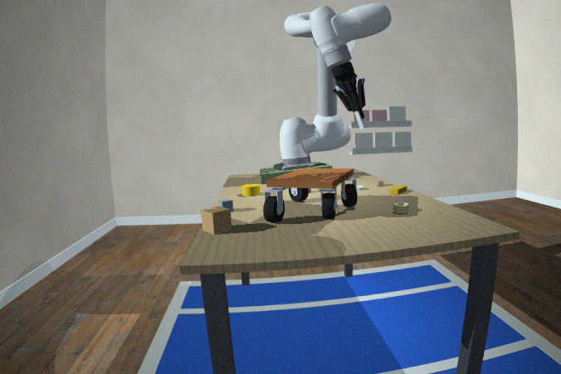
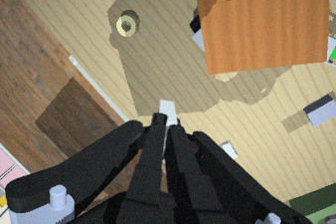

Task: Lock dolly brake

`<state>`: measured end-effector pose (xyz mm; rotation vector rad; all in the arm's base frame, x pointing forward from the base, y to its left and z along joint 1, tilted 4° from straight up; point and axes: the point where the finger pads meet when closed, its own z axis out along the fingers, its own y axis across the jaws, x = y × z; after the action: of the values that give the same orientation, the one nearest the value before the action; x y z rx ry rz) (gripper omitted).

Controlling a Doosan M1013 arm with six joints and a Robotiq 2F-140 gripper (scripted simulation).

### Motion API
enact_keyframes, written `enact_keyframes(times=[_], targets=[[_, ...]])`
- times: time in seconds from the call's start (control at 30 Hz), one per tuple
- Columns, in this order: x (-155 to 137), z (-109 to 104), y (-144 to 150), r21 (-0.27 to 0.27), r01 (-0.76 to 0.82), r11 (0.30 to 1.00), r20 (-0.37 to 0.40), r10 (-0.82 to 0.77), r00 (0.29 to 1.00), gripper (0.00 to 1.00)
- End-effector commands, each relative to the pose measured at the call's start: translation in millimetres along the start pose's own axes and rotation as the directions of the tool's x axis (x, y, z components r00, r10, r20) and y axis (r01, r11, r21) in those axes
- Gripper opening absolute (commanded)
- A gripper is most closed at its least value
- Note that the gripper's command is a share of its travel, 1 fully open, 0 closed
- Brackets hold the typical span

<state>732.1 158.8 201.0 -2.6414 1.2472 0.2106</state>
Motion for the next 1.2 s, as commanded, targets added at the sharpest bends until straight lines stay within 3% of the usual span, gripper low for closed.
enact_keyframes(times=[0.0,0.07,0.17,0.23,0.27,0.5,0.9,1.17], targets=[[27,-4,65,-0.068,-0.044,0.997,-0.103,0.037,0.994,0.00],[40,-5,96,-0.068,-0.044,0.997,-0.103,0.037,0.994,0.00],[55,-9,146,-0.127,-0.078,0.989,-0.188,0.053,0.981,0.00],[55,-9,146,-0.127,-0.078,0.989,-0.188,0.053,0.981,0.00],[69,-12,192,-0.147,-0.089,0.985,-0.217,0.056,0.975,0.00],[94,-22,289,-0.178,-0.107,0.978,-0.263,0.058,0.963,0.00],[94,-21,290,-0.187,-0.075,0.980,-0.257,0.026,0.966,0.00],[95,-18,290,-0.253,0.206,0.945,-0.192,-0.258,0.947,0.00]])
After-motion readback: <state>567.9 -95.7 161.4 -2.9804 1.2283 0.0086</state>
